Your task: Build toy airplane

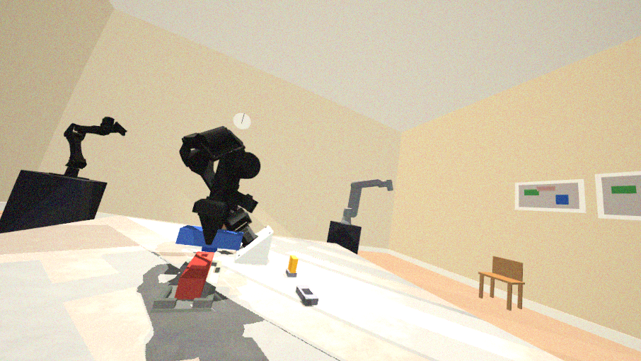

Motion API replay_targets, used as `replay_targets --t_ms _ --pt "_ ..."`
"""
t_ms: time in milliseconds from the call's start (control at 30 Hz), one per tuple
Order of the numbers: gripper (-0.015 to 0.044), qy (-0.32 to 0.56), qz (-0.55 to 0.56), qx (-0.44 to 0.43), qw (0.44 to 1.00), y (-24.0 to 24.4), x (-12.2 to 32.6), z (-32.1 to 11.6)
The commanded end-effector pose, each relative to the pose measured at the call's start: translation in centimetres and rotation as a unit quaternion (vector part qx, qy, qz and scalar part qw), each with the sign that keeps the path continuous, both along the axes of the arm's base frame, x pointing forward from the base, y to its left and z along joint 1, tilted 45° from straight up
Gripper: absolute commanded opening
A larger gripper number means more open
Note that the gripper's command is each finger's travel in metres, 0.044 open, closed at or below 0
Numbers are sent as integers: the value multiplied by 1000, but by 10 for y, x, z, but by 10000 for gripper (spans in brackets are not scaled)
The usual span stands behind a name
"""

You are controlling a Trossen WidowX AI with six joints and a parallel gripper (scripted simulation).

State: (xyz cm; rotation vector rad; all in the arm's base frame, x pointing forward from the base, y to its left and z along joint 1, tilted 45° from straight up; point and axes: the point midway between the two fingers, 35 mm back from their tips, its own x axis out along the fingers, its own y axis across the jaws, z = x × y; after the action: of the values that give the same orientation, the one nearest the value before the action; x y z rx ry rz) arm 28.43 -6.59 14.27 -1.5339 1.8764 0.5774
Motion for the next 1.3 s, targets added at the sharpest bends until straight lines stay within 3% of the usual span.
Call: replay_targets --t_ms 0,133,400,1267 --pt "0 22 25 0 999 -7 -7 4" --pt "0 38 40 1 998 -12 -12 7" --pt "195 38 40 1 998 -12 -12 7" --pt "195 38 40 1 998 -28 -14 -10"
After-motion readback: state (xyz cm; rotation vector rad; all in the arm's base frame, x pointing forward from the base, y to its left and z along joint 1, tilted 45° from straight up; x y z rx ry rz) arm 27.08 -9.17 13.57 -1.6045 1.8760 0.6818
